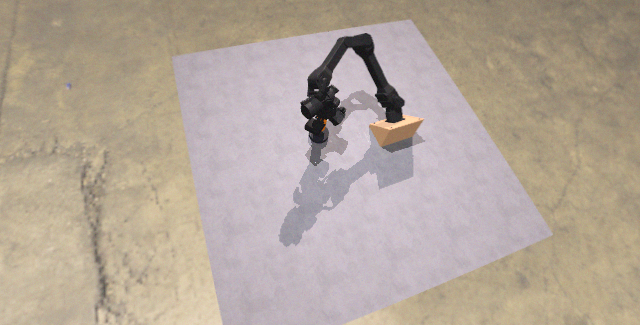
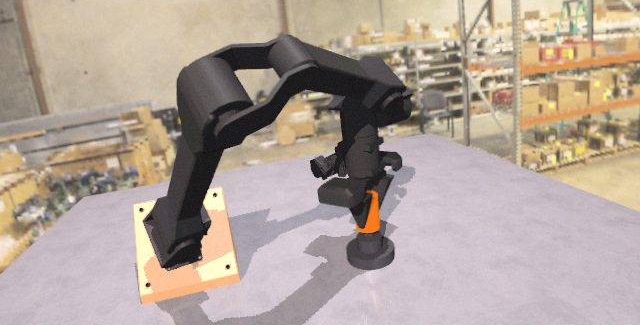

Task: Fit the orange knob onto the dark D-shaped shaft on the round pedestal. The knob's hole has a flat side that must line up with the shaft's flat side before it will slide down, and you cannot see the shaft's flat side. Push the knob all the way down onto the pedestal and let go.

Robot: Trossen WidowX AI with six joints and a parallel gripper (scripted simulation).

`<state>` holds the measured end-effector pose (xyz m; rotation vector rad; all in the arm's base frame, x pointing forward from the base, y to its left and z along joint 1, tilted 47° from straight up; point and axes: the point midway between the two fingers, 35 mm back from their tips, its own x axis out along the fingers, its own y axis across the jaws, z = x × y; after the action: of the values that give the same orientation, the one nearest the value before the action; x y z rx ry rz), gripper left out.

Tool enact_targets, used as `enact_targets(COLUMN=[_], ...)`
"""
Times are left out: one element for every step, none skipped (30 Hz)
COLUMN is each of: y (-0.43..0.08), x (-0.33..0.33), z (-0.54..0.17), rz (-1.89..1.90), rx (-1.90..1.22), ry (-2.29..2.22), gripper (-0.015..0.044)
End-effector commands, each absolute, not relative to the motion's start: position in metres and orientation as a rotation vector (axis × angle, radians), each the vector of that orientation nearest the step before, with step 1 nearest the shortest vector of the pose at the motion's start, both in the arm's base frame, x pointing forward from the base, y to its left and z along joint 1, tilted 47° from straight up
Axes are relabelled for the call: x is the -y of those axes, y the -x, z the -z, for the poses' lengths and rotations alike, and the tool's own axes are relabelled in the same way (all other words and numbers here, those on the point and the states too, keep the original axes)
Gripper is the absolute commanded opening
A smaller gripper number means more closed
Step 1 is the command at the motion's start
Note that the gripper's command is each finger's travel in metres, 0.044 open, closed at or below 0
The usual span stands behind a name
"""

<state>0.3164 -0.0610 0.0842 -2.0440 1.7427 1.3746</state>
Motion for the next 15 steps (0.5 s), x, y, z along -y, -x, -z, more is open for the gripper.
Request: enact_targets(y=[-0.317, -0.317, -0.317, -0.3171, -0.3173, -0.3179, -0.3183, -0.3185, -0.3187, -0.3187, -0.3186, -0.3185, -0.3188, -0.3192, -0.3196], x=[0.0614, 0.0614, 0.0614, 0.0608, 0.0599, 0.0584, 0.0575, 0.057, 0.0565, 0.0565, 0.0565, 0.0566, 0.0567, 0.0567, 0.0568], z=[-0.0841, -0.0841, -0.0841, -0.0846, -0.0854, -0.0867, -0.0877, -0.0884, -0.089, -0.0891, -0.0891, -0.0893, -0.0894, -0.0894, -0.0894], rz=[-1.386, -1.386, -1.386, -1.378, -1.368, -1.356, -1.352, -1.351, -1.35, -1.363, -1.381, -1.401, -1.41, -1.41, -1.41], rx=[-1.738, -1.738, -1.738, -1.741, -1.743, -1.747, -1.748, -1.748, -1.748, -1.745, -1.74, -1.734, -1.731, -1.731, -1.731], ry=[2.056, 2.056, 2.056, 2.053, 2.048, 2.043, 2.041, 2.04, 2.04, 2.046, 2.054, 2.063, 2.067, 2.067, 2.067], gripper=[0.0, 0.0, 0.0, 0.0, 0.0, 0.0, 0.0, 0.0, 0.0, 0.0, 0.0, 0.0, 0.0, 0.0, 0.0])
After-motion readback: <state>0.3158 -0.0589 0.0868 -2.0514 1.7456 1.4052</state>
